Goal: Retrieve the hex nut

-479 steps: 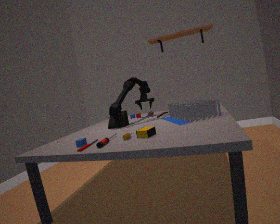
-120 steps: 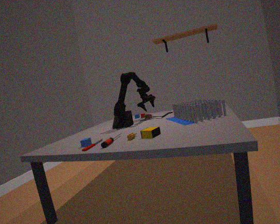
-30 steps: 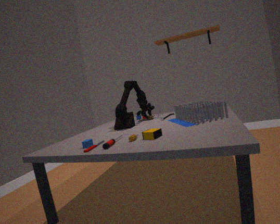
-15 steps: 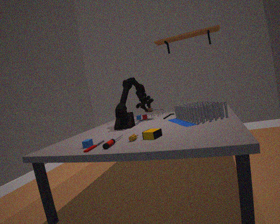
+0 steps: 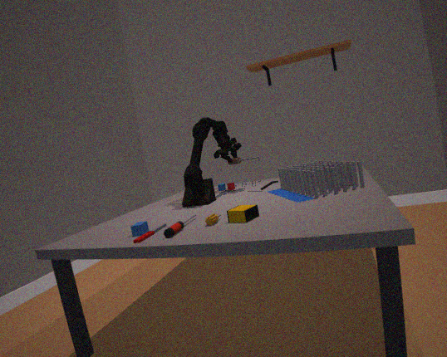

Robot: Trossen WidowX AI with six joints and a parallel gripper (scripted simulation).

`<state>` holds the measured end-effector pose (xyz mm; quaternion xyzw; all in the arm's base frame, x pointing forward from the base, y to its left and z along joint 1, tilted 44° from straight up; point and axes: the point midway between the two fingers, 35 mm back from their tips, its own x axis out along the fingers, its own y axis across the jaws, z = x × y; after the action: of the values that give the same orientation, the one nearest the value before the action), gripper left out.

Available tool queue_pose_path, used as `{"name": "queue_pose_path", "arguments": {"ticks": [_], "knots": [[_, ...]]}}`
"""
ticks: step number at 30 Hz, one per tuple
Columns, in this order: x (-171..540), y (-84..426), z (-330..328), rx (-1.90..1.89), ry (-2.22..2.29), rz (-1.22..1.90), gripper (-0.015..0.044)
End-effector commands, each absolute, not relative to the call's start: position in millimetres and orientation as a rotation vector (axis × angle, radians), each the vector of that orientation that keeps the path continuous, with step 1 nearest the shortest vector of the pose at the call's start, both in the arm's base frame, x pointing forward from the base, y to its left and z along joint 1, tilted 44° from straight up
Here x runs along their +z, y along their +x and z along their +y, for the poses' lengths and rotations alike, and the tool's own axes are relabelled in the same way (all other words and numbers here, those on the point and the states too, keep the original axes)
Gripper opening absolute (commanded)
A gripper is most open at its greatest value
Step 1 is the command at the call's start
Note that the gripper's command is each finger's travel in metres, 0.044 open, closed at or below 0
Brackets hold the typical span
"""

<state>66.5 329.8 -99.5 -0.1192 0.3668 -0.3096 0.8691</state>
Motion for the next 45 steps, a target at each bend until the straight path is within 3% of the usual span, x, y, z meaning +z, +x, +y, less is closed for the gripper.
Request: {"name": "queue_pose_path", "arguments": {"ticks": [1,24,45], "knots": [[-91,65,334,-0.639,-0.256,0.773,0.0000],[-8,143,318,-0.548,-0.407,1.057,0.0000],[72,213,264,-0.314,-0.548,1.236,0.0000]]}}
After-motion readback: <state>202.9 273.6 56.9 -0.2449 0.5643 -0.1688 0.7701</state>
